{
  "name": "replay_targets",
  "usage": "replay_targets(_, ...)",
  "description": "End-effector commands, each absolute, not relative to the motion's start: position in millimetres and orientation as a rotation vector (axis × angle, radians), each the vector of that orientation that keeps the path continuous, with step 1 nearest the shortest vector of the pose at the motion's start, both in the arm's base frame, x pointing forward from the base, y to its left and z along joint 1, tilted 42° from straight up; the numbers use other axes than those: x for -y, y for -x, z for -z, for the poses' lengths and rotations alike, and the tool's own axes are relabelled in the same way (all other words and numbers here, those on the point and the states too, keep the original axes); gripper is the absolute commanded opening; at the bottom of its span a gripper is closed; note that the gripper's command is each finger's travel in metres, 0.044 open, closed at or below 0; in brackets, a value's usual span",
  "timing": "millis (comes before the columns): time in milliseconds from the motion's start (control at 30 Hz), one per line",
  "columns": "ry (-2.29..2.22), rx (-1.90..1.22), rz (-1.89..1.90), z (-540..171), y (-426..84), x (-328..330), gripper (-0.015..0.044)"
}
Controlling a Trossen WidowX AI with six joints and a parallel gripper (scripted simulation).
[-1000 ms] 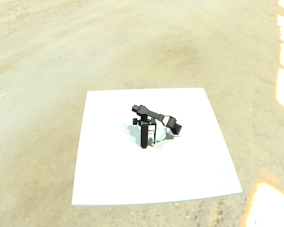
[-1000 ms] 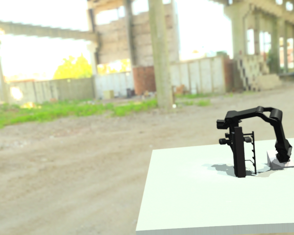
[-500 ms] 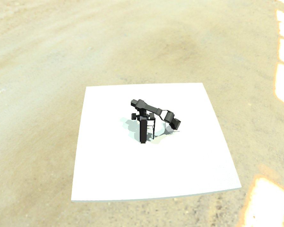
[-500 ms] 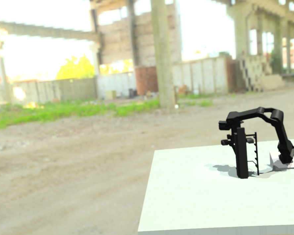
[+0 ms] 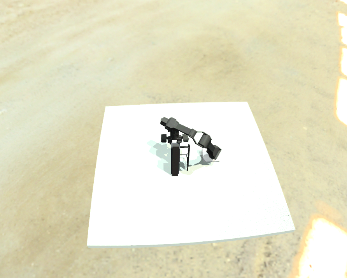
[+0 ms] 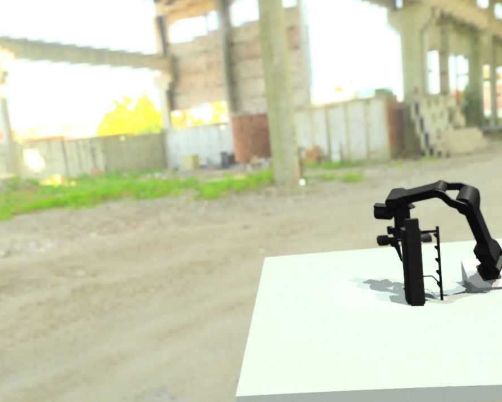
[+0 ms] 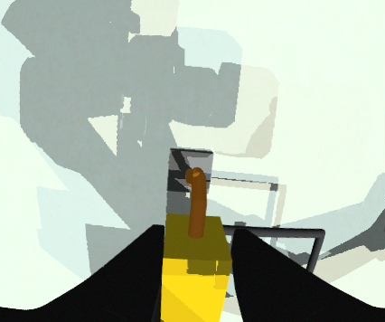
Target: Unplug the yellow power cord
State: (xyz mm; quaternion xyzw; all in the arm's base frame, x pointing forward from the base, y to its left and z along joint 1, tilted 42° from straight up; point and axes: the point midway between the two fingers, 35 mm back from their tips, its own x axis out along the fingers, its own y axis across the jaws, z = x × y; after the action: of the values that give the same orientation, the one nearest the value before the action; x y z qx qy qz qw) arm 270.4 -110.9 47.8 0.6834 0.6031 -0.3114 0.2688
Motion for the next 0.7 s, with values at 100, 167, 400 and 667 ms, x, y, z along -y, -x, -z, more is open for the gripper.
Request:
replay_targets(100, -1.850, -1.620, 0.857, -39.0, -265.5, 124.8, 0.0026)
replay_targets(167, -1.852, -1.622, 0.855, -42.2, -266.6, 117.7, 0.0079)
replay_targets(400, -1.853, -1.622, 0.855, -42.5, -266.7, 116.9, 0.0262)
replay_targets(667, -1.851, -1.619, 0.858, -25.4, -263.5, 148.1, 0.0440)
